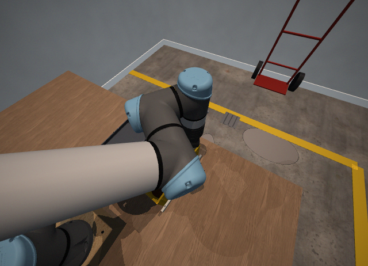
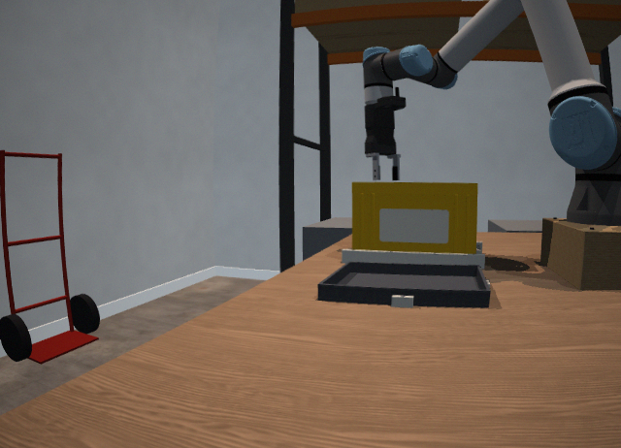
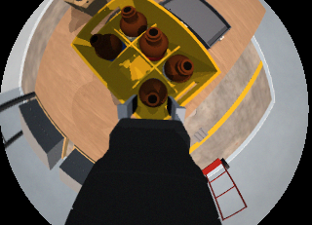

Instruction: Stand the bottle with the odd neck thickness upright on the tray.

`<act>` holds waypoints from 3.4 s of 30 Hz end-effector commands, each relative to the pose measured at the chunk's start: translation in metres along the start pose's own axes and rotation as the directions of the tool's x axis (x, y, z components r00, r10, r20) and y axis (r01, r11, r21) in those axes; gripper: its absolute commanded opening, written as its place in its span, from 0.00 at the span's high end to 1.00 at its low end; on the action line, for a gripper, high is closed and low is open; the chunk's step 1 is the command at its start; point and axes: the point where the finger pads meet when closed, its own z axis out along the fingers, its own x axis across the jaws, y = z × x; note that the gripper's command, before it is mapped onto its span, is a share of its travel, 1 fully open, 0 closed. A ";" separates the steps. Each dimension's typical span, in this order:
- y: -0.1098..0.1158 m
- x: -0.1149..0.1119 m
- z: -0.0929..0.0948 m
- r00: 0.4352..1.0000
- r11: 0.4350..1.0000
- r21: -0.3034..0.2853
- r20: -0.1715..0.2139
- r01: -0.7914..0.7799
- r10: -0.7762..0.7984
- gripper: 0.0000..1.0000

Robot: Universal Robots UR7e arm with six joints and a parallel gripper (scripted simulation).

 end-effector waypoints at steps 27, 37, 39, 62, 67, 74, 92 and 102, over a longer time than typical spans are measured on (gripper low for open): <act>0.000 0.000 0.001 1.000 1.000 -0.002 -0.001 0.000 0.000 0.00; 0.000 0.000 0.001 1.000 1.000 -0.002 -0.001 0.000 0.000 0.00; 0.000 0.000 0.001 1.000 1.000 -0.002 -0.001 0.000 0.000 0.00; 0.000 0.000 0.005 1.000 1.000 -0.002 -0.001 0.000 0.000 0.00; 0.000 0.000 0.010 1.000 1.000 -0.002 -0.001 0.000 0.000 0.00; 0.000 0.000 0.016 1.000 1.000 -0.002 -0.001 0.000 0.000 0.00; 0.000 0.000 0.033 1.000 1.000 -0.002 -0.001 0.000 0.000 0.00; 0.000 0.000 0.038 1.000 1.000 -0.002 -0.001 0.000 0.000 0.00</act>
